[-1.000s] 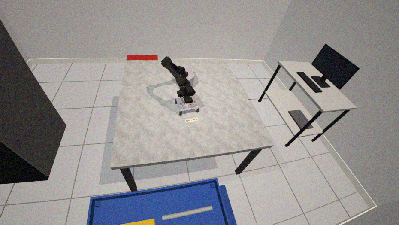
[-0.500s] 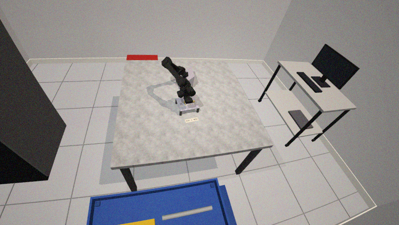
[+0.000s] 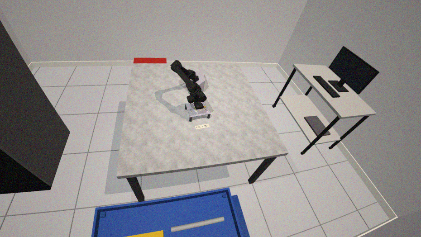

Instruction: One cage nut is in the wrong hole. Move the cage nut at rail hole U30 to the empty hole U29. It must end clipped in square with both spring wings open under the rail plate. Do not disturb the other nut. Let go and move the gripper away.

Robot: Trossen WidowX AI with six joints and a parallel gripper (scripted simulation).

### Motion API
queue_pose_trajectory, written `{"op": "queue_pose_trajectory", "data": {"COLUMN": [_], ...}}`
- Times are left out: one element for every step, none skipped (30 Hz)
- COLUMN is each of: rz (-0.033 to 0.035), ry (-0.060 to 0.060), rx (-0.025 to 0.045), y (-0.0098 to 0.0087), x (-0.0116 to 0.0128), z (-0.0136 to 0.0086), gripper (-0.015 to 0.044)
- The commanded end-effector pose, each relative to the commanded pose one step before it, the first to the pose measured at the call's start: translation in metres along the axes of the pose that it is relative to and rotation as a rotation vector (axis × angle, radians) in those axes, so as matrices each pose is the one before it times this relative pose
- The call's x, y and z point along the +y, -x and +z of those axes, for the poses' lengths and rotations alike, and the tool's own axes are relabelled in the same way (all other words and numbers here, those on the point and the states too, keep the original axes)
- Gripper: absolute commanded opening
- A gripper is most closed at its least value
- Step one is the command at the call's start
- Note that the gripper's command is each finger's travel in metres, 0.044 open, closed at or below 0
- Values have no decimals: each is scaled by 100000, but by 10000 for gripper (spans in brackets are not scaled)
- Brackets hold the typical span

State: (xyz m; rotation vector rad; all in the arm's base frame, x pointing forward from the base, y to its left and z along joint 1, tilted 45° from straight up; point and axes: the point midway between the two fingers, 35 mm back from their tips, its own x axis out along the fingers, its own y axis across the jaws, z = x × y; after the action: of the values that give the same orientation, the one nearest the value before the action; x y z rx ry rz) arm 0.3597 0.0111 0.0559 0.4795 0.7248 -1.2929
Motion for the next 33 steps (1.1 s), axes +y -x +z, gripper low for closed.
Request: {"op": "queue_pose_trajectory", "data": {"rz": [-371,-29,-40,-52,-65,-12,-24,-32,-42,-53,-9,-19,-26,-34,-9,-16,-24,-28,-7,-14,-19,-24,-5,-10,-13,-17,-4,36,44,35,31,30,33], "ry": [-478,-1,-1,-1,-2,0,-1,-1,-2,-2,0,-1,-1,-1,0,-1,-1,-1,0,-1,-1,-1,0,-1,-1,-1,0,1,1,1,1,1,1], "rx": [333,0,0,0,0,0,0,0,0,1,0,0,1,1,0,0,1,1,0,1,1,1,0,1,1,1,0,0,1,1,0,1,1], "y": [-21,-1,-1,-1,-1,0,0,-1,-1,-1,0,0,0,-1,0,0,0,0,0,0,0,0,0,0,0,0,0,0,-1,-1,-1,-1,-1], "x": [25,9,12,16,20,5,9,13,16,21,5,10,13,17,6,11,16,19,6,12,16,21,6,11,15,20,5,2,3,2,0,0,0], "z": [-36,0,0,0,0,0,0,0,0,1,0,0,0,0,0,0,0,0,0,0,0,0,0,0,0,0,0,0,0,0,0,0,0], "gripper": [27,27,27,27,27,27,27,27,27,27,27,27,27,27,27,27,27,27,27,27,27,27,27,27,27,27,27,27,27,27,27,27,27]}}
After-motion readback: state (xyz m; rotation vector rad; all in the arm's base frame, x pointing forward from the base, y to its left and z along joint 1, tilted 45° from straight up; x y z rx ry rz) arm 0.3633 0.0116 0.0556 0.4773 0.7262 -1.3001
